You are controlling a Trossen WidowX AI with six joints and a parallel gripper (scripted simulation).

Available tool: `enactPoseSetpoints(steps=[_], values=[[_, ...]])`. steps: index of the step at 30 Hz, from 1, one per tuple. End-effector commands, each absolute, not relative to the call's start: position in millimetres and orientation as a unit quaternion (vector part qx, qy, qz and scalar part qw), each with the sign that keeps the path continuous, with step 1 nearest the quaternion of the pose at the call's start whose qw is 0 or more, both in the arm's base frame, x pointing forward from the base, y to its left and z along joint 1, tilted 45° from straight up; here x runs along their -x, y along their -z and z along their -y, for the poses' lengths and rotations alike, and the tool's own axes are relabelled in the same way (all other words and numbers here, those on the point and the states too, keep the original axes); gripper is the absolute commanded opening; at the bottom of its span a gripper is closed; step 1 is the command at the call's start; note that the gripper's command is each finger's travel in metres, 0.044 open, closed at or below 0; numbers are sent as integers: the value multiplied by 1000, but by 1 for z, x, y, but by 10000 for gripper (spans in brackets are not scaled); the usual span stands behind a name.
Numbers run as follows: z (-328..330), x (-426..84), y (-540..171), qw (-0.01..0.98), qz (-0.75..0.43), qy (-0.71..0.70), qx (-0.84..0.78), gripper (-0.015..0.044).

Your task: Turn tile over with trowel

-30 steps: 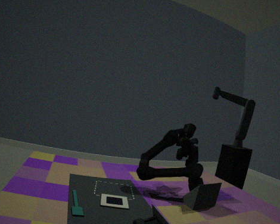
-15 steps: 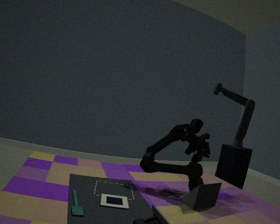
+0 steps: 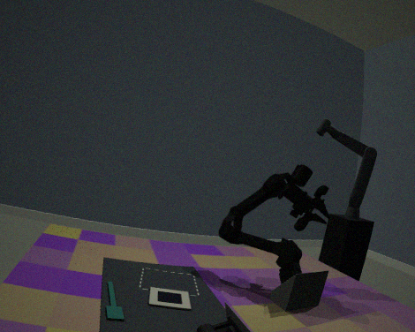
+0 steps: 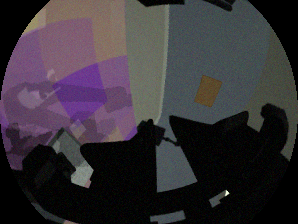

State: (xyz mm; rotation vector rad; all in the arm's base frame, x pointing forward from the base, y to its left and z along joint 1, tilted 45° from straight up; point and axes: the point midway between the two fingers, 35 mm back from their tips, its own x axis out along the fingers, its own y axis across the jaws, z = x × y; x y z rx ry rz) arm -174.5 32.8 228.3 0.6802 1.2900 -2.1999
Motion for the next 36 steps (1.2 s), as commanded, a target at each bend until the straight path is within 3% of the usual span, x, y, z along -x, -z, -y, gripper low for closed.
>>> enactPoseSetpoints(steps=[1,18,36], values=[[-52,176,-225,226,-443,817,-293,100],[-160,151,-203,78,-274,833,-474,100],[-250,72,-167,-68,-61,787,-611,100]])
